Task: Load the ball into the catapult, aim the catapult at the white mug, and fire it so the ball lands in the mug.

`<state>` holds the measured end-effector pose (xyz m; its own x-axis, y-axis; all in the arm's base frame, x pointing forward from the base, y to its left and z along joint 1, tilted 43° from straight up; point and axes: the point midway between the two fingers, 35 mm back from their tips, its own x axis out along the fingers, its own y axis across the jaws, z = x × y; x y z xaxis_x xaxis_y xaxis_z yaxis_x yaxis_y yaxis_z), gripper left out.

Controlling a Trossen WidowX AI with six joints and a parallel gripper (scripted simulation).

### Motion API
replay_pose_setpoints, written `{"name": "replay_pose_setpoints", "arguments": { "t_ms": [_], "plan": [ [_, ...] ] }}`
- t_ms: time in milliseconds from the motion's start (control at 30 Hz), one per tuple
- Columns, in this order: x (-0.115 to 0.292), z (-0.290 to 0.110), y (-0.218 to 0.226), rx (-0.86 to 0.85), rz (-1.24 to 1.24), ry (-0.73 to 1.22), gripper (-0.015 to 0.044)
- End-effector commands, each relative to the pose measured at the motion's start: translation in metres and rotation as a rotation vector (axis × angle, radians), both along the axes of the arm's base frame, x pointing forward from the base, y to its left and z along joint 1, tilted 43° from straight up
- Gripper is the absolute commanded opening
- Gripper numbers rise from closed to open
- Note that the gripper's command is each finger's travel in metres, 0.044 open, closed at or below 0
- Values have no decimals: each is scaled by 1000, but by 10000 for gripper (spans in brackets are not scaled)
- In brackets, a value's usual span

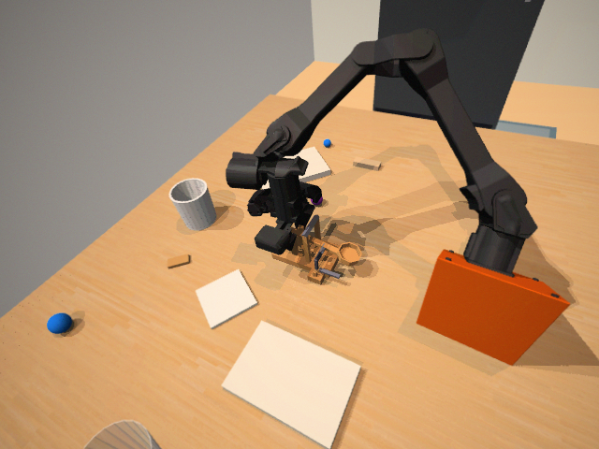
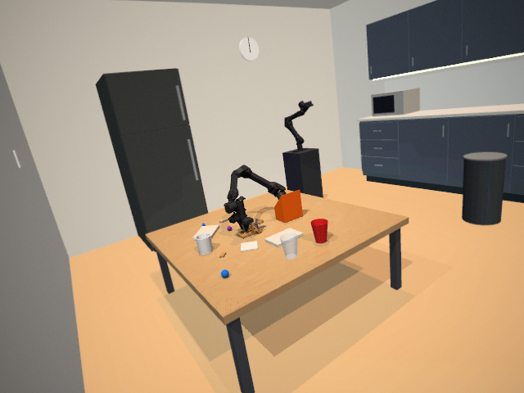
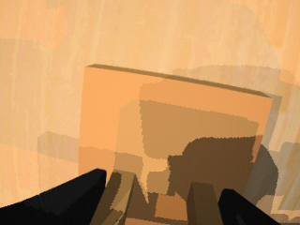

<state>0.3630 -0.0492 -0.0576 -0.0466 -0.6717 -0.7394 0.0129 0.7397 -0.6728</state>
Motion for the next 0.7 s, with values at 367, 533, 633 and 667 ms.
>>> {"name": "replay_pose_setpoints", "arguments": {
  "t_ms": [367,533,633,667],
  "plan": [
    [2,8,8,2,1,-3,394],
    [5,65,61,5,0,-1,440],
    [4,74,68,4,0,0,440],
    [4,74,68,4,0,0,440]
  ]
}}
